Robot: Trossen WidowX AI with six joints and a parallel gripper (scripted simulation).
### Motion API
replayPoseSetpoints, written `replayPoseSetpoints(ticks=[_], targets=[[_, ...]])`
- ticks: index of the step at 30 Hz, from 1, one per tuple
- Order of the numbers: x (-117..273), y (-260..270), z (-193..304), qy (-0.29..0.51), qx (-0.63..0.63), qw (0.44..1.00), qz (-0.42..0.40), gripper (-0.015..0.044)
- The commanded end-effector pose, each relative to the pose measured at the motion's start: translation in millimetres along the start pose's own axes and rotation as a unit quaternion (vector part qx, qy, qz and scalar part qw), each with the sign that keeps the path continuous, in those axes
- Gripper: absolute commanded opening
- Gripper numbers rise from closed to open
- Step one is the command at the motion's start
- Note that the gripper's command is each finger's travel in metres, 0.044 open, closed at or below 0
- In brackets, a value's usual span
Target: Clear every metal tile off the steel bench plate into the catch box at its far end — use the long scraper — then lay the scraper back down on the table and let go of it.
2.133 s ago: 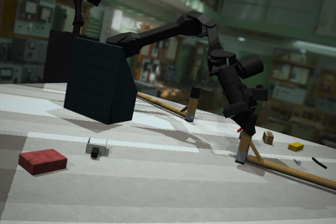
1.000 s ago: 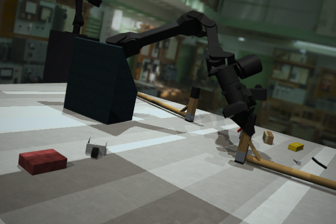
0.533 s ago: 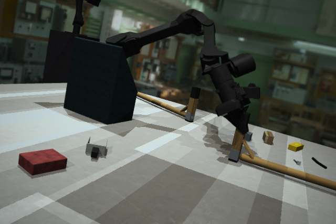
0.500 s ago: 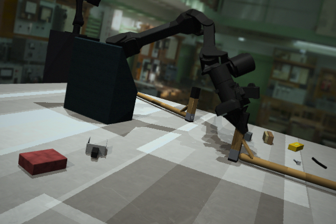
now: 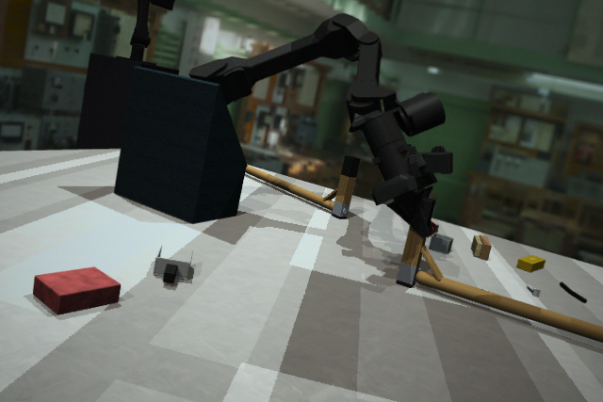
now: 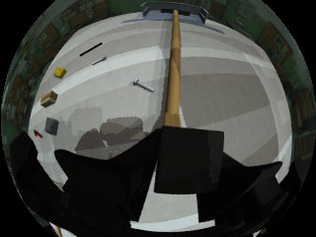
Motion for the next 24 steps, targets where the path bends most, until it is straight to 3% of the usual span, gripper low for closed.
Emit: replayPoseSetpoints(ticks=[1, 24], targets=[[6.8, -0.1, 6.7, 0.001, -0.001, 1.000, 0.000, 0.0000], [27.8, -1.7, 33.6, 0.000, -0.001, 1.000, 0.000, 0.0000]])
Point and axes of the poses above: the point midway between the two fingers, 35 mm back from their tips, its own x axis back along the fingers, its own y axis across the jaws, z = x × y, the point moved 5 cm from there along x, back along the fingers, and after that the axes turned 1 degree about x, right-handed, at the moved point
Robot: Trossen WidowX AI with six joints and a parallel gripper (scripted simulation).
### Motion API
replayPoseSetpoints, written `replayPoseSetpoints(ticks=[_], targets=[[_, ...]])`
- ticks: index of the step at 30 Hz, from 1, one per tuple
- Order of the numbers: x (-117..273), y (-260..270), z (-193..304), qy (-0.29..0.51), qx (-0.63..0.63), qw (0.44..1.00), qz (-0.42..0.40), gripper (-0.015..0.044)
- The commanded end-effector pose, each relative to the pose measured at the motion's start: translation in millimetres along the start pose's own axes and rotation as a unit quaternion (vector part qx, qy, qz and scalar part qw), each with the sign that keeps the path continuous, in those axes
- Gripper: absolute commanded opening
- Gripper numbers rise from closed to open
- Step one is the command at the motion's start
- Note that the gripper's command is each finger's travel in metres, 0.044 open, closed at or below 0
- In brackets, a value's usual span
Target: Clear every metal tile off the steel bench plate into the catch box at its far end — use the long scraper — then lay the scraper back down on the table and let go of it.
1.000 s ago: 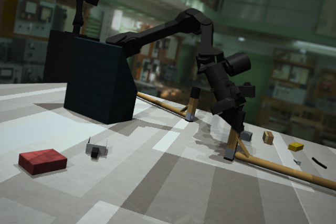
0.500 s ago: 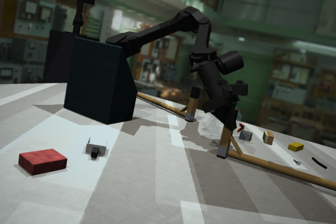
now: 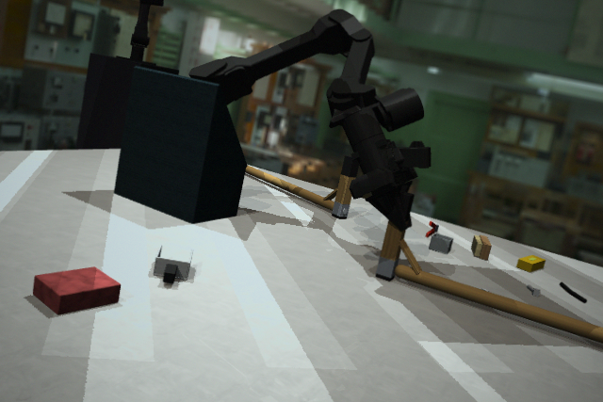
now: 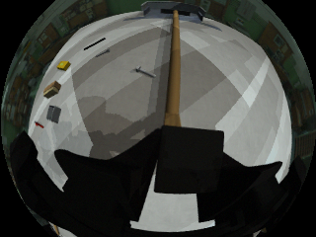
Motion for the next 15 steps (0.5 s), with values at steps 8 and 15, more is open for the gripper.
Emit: replayPoseSetpoints(ticks=[8, 15], targets=[[13.6, 0.8, 15.1, 0.000, 0.000, 1.000, -0.001, 0.0000], [20.4, 0.9, 23.7, 0.000, 0.000, 1.000, -0.001, 0.0000]])
Point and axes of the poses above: the point midway between the two fingers, 35 mm back from their tips, its own x axis back along the fingers, its own y axis across the jaws, z = x × y, the point moved 5 cm from there along x, back along the fingers, and after that the axes turned 1 degree about x, right-handed, at the moved point
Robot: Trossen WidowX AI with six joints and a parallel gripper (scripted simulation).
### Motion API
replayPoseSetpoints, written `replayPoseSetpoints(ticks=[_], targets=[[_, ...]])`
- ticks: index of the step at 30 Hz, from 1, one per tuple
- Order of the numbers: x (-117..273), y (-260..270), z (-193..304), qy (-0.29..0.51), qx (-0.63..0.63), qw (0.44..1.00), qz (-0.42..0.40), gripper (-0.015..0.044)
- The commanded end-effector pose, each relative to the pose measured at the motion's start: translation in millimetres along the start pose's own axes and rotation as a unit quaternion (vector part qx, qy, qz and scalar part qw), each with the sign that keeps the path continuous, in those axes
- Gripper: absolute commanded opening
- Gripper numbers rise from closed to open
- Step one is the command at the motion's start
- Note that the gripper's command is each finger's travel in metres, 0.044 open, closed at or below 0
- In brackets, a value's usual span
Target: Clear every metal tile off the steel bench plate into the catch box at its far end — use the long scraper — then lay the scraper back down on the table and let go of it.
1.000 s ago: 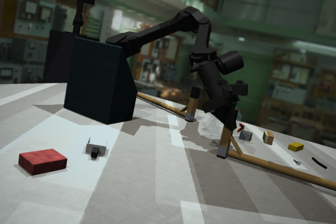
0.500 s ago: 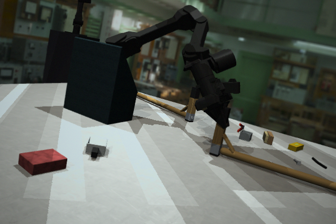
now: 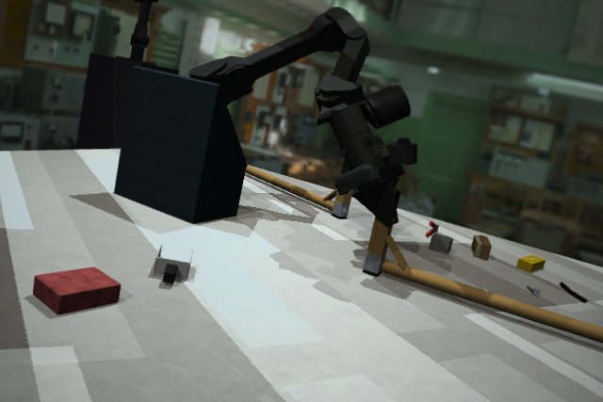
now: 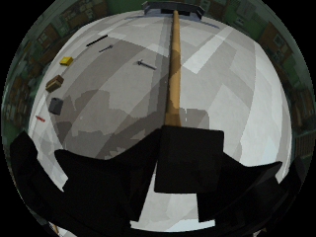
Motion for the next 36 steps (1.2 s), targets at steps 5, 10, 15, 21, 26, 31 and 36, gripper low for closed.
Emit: replayPoseSetpoints(ticks=[5, 10, 15, 21, 26, 31, 36], targets=[[11.0, 1.6, 11.6, 0.000, 0.001, 1.000, -0.001, 0.0000], [16.0, 2.0, 17.7, 0.000, 0.001, 1.000, -0.001, 0.0000], [21.0, 2.5, 23.9, -0.001, 0.000, 1.000, -0.001, 0.0000], [27.0, 3.2, 31.4, -0.001, 0.000, 1.000, -0.001, 0.0000], [31.9, 4.0, 37.5, -0.001, 0.000, 1.000, -0.001, 0.0000], [36.9, 4.9, 43.7, -0.001, 0.000, 1.000, -0.001, 0.0000], [41.9, 5.8, 49.9, -0.001, 0.000, 1.000, -0.001, 0.0000]])
Point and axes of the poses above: the point midway between the two fingers, 35 mm back from their tips, its own x axis back along the fingers, its own y axis across the jaws, z = x × y, the point moved 5 cm from there along x, back along the fingers, and after that the axes turned 1 degree about x, right-handed, at the moved point
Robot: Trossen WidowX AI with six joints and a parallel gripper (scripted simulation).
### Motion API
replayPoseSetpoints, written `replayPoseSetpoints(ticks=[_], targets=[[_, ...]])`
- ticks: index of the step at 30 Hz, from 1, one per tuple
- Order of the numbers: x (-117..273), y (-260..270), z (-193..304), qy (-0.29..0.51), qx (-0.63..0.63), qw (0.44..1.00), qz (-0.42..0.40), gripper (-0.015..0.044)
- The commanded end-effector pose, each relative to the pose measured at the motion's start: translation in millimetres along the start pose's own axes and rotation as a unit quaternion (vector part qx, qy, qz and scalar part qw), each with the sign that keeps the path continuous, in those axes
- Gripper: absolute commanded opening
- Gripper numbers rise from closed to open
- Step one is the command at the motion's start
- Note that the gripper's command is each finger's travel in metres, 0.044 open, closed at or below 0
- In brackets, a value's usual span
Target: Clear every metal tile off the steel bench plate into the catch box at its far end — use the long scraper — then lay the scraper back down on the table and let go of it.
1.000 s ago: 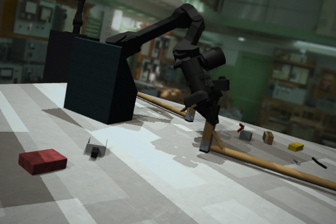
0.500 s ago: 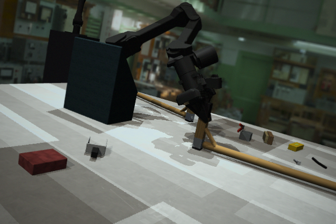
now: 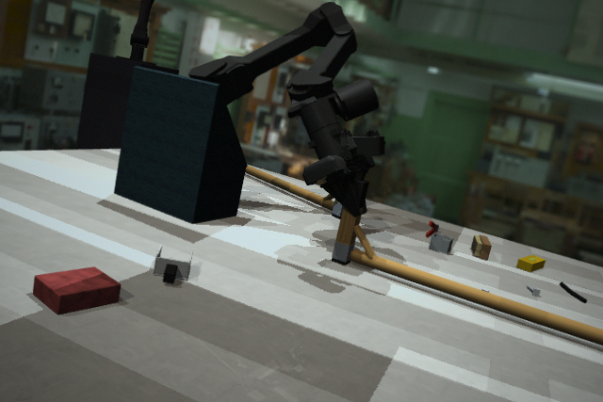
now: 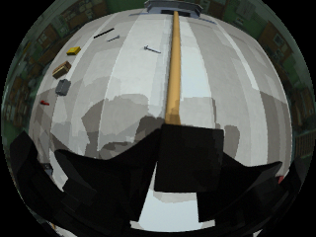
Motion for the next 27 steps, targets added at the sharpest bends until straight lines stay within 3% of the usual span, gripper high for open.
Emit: replayPoseSetpoints(ticks=[1, 27], targets=[[7.1, 2.4, 5.5, -0.003, 0.003, 1.000, -0.001, 0.0000], [22.1, 5.8, 26.2, -0.001, 0.000, 1.000, 0.000, 0.0000]])
Point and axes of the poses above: the point midway between the two fingers, 35 mm back from their tips, its own x axis back along the fingers, its own y axis across the jaws, z = x × y, the point moved 5 cm from there along x, back along the fingers, and after that the axes turned 1 degree about x, right-handed, at the moved point
